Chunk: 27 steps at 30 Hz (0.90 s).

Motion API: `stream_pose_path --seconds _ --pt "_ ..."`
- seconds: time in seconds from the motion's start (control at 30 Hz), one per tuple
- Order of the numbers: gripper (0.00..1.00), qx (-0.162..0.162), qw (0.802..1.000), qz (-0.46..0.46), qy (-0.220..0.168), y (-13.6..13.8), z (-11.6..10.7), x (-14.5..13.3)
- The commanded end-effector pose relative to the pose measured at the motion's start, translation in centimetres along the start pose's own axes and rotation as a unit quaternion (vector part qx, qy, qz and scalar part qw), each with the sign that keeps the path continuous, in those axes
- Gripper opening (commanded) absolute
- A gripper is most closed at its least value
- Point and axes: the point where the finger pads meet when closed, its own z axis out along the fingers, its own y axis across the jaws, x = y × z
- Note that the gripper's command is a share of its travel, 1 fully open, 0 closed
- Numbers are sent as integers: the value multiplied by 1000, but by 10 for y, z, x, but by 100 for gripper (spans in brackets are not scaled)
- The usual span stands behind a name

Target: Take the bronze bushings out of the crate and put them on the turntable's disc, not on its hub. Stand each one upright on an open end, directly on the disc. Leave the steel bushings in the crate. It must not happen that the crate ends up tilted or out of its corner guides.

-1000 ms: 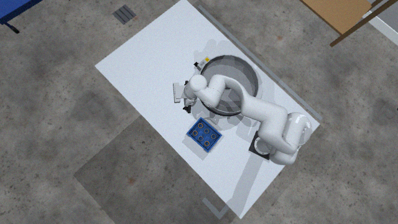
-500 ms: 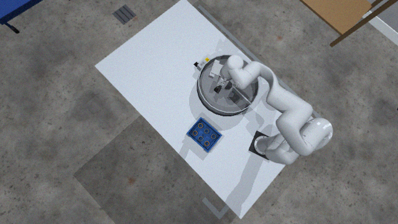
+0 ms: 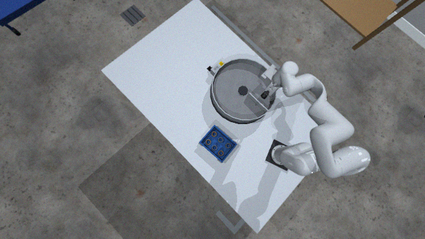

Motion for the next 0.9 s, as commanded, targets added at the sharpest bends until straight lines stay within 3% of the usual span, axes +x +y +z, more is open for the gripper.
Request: stream_pose_path --seconds 0.0,0.43,0.47,0.87 --pt "100 -2 1000 8 4 11 -1 -10" --pt "100 -2 1000 8 4 11 -1 -10" --pt "13 -2 1000 8 4 11 -1 -10" --pt "13 -2 1000 8 4 11 -1 -10"
